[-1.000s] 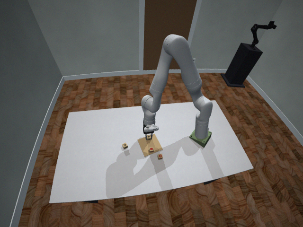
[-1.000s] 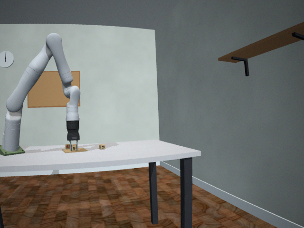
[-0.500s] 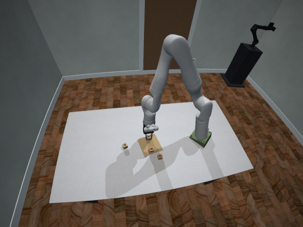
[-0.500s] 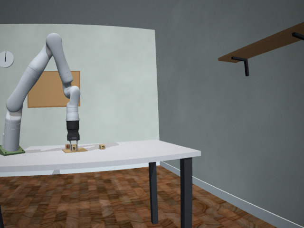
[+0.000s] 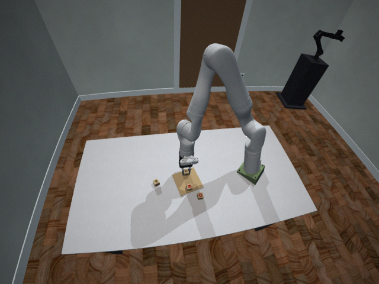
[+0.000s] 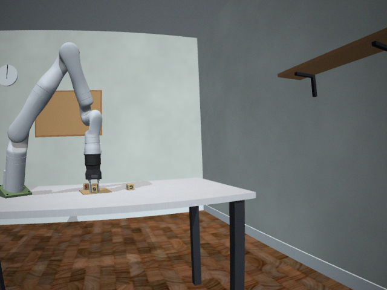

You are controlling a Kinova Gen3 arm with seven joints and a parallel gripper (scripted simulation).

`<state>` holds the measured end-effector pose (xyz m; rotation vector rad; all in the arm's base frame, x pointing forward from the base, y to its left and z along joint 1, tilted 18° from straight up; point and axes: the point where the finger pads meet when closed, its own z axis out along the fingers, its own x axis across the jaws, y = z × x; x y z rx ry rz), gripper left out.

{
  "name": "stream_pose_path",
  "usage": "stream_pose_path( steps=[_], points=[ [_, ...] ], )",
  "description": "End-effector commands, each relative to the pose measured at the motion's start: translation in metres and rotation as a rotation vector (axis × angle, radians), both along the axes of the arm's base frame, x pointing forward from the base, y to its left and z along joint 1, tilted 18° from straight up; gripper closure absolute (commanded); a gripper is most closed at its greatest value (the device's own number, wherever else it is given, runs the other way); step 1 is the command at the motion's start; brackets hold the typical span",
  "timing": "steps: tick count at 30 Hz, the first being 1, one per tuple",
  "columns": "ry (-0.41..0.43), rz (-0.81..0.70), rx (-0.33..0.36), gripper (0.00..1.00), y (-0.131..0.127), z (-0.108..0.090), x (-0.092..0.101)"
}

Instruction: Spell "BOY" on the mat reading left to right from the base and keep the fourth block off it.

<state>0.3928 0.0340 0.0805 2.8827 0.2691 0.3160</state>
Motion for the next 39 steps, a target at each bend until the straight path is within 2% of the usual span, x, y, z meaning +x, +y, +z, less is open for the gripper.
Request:
stream_pose_path(
  steps=[1, 37, 38, 39],
  points=[
    [0.0, 0.0, 0.0, 0.43, 0.0002, 0.0, 0.0001],
    [0.0, 0.0, 0.0, 0.43, 0.0002, -0.0001, 0.0001],
    [0.0, 0.0, 0.0, 0.37, 0.0002, -0.0001, 0.0001],
    [0.0, 0.0, 0.0, 0.37, 0.0002, -0.0001, 0.0001]
  ],
)
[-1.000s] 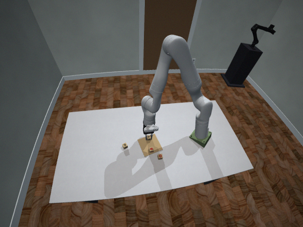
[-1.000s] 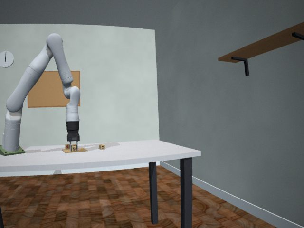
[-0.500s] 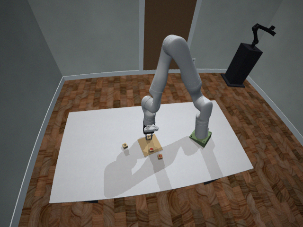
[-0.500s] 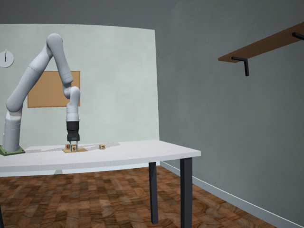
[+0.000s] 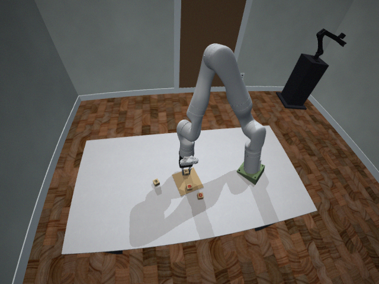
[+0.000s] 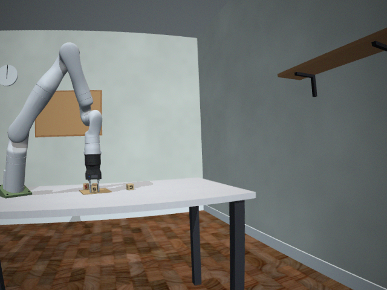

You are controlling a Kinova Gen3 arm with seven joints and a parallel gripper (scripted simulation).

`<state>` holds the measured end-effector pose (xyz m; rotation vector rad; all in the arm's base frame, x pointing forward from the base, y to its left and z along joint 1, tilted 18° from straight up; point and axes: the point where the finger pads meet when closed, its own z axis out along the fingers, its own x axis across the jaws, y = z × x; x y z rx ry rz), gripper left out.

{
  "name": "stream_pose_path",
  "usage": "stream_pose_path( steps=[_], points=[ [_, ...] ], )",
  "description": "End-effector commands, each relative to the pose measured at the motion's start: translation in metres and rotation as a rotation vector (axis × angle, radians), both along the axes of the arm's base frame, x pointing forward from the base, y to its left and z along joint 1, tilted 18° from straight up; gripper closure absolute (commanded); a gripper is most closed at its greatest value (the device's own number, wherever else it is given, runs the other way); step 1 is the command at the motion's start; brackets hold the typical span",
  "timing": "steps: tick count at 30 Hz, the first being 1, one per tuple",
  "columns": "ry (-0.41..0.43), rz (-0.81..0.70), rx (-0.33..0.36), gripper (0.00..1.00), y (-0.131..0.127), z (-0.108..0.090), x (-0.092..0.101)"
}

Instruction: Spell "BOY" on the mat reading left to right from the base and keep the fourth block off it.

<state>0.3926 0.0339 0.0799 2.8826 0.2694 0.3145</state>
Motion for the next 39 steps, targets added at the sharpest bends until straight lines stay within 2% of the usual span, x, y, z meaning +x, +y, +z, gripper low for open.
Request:
stream_pose_path(
  steps=[1, 2, 6, 7, 9, 10, 12, 13, 28, 39],
  points=[
    [-0.001, 0.0, 0.0, 0.37, 0.0, 0.001, 0.0],
    [-0.001, 0.0, 0.0, 0.31, 0.0, 0.001, 0.0],
    [-0.001, 0.0, 0.0, 0.31, 0.0, 0.001, 0.0],
    [-0.001, 0.0, 0.0, 0.25, 0.0, 0.001, 0.0],
    [-0.001, 0.0, 0.0, 0.25, 0.0, 0.001, 0.0],
    [-0.001, 0.0, 0.0, 0.19, 0.0, 0.001, 0.0],
    [-0.001, 0.0, 0.0, 0.19, 0.0, 0.001, 0.0],
    [-0.001, 0.0, 0.0, 0.13, 0.0, 0.001, 0.0],
    [-0.001, 0.0, 0.0, 0.13, 0.001, 0.003, 0.0],
    [-0.001, 0.0, 0.0, 0.13, 0.008, 0.036, -0.008]
  ],
)
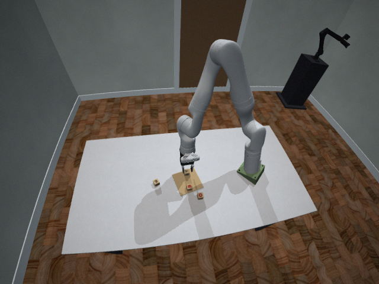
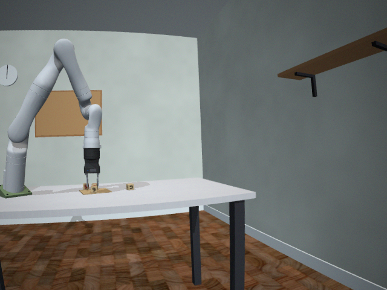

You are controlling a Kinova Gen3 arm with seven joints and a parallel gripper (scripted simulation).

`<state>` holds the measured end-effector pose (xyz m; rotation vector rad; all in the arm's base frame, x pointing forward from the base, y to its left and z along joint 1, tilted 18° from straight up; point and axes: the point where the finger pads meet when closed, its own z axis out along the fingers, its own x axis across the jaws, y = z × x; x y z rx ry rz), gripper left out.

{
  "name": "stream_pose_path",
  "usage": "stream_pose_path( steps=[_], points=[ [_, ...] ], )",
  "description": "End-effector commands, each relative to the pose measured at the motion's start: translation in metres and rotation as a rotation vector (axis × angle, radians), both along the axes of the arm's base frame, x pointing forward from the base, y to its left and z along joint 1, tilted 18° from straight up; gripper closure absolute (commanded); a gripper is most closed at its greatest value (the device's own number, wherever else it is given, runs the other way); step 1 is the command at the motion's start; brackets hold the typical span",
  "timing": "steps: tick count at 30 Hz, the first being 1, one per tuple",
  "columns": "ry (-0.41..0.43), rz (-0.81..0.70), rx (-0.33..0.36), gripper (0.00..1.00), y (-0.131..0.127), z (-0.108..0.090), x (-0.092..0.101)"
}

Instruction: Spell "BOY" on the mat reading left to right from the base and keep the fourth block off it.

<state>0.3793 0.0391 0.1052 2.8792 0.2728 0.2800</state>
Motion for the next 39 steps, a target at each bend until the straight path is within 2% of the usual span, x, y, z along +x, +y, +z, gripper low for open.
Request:
stream_pose_path(
  steps=[1, 8, 14, 21, 22, 39],
  points=[
    [-0.024, 0.001, 0.009, 0.13, 0.003, 0.011, 0.005],
    [-0.024, 0.001, 0.009, 0.13, 0.01, 0.043, -0.003],
    [-0.024, 0.001, 0.009, 0.13, 0.013, 0.058, -0.007],
    [-0.024, 0.001, 0.009, 0.13, 0.014, 0.061, -0.007],
    [-0.024, 0.001, 0.009, 0.0, 0.014, 0.061, -0.007],
    [-0.024, 0.001, 0.009, 0.0, 0.014, 0.061, -0.007]
  ],
)
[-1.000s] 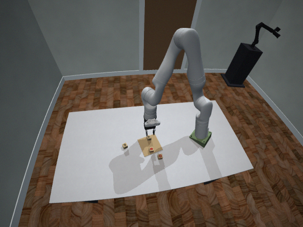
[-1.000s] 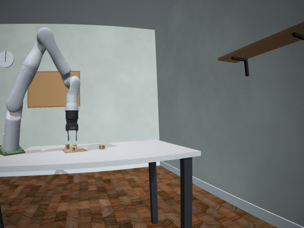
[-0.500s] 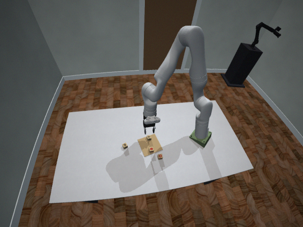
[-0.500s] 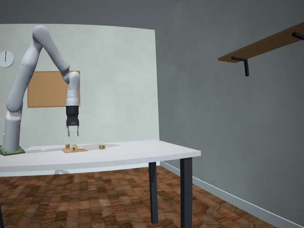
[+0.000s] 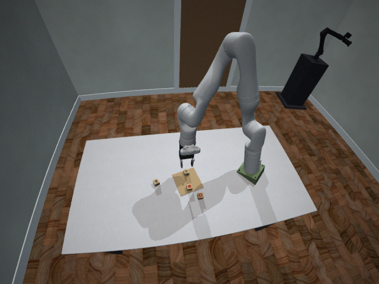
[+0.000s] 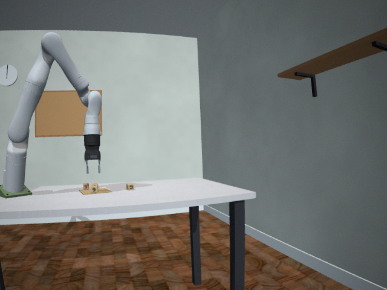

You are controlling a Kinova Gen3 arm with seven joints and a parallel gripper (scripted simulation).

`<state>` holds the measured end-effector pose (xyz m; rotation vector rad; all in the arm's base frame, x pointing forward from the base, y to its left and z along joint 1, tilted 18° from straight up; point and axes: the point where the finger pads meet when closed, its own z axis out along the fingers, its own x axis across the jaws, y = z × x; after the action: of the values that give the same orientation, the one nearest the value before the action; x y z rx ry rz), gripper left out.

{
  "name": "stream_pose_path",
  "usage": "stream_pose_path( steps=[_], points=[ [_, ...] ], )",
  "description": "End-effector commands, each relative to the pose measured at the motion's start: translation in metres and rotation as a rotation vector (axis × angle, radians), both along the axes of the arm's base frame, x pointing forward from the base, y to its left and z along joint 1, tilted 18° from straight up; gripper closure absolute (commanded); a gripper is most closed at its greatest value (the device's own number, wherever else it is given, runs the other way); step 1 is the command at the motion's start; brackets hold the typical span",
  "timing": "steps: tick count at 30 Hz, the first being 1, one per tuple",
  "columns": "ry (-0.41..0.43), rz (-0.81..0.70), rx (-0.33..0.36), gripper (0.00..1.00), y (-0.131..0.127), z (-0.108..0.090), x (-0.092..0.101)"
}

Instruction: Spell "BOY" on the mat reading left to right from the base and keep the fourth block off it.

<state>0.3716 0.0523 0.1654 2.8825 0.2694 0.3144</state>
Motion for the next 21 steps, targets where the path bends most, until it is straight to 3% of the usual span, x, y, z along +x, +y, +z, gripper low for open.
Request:
stream_pose_path(
  steps=[1, 21],
  points=[
    [-0.001, 0.0, 0.001, 0.0, 0.0003, 0.0005, 0.0003],
    [-0.009, -0.043, 0.013, 0.0, 0.0062, -0.0014, -0.0002]
  ],
)
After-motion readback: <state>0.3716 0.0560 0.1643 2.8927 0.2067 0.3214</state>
